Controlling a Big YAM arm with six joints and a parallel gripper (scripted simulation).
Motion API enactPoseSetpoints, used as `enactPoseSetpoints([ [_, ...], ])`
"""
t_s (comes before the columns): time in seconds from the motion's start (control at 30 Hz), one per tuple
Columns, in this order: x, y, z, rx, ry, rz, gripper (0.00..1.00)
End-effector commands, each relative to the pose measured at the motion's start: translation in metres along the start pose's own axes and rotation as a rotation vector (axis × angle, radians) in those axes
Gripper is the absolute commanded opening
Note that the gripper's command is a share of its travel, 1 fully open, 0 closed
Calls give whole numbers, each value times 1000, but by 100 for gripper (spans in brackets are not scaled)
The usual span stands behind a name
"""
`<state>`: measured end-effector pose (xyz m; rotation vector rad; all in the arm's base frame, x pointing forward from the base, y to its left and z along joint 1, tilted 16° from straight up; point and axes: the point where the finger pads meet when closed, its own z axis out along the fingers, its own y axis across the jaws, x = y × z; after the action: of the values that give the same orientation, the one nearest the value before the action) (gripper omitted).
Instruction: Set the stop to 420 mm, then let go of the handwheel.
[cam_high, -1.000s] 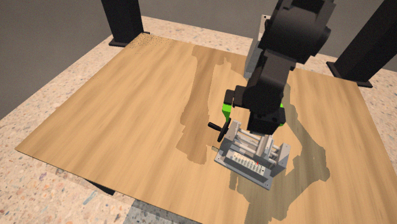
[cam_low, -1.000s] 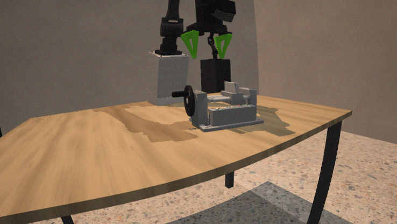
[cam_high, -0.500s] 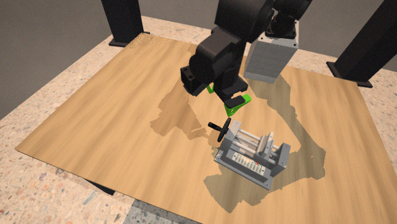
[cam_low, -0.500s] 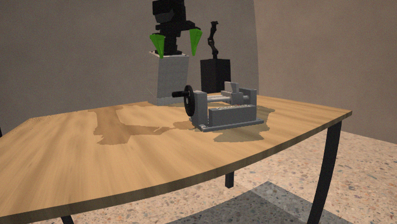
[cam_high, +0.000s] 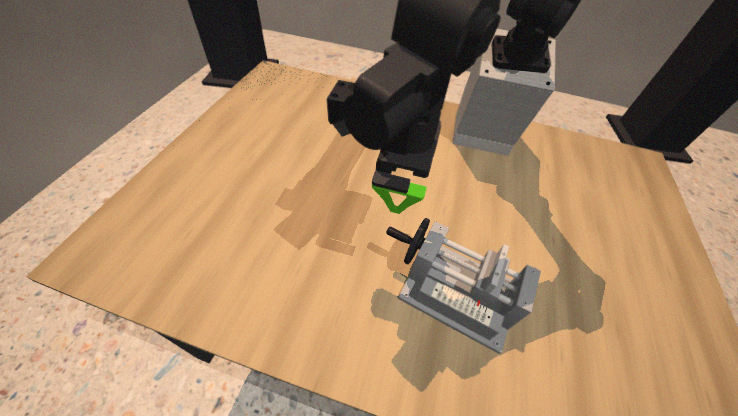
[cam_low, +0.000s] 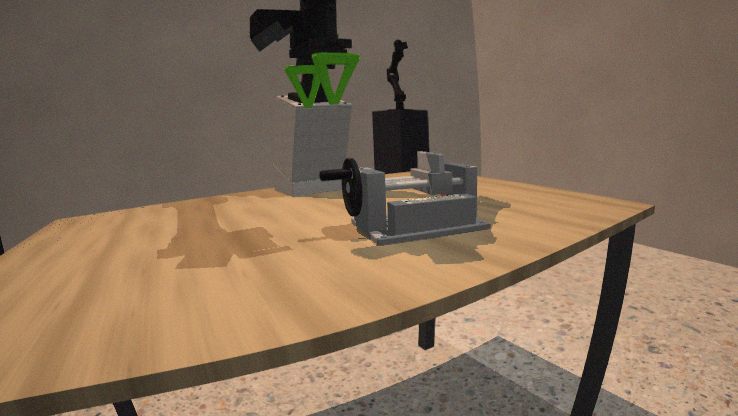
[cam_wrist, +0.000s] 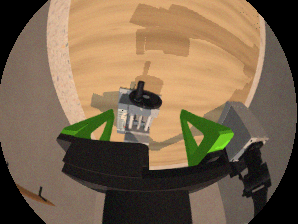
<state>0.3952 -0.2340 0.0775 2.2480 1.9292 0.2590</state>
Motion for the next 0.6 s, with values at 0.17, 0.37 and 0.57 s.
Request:
enactPoseSetpoints([
  [0.17, 0, 28, -25, -102, -31, 227, 100],
  [0.37, 0, 28, -25, -102, -31, 227, 100],
  [0.57, 0, 28, -25, -102, -31, 227, 100],
])
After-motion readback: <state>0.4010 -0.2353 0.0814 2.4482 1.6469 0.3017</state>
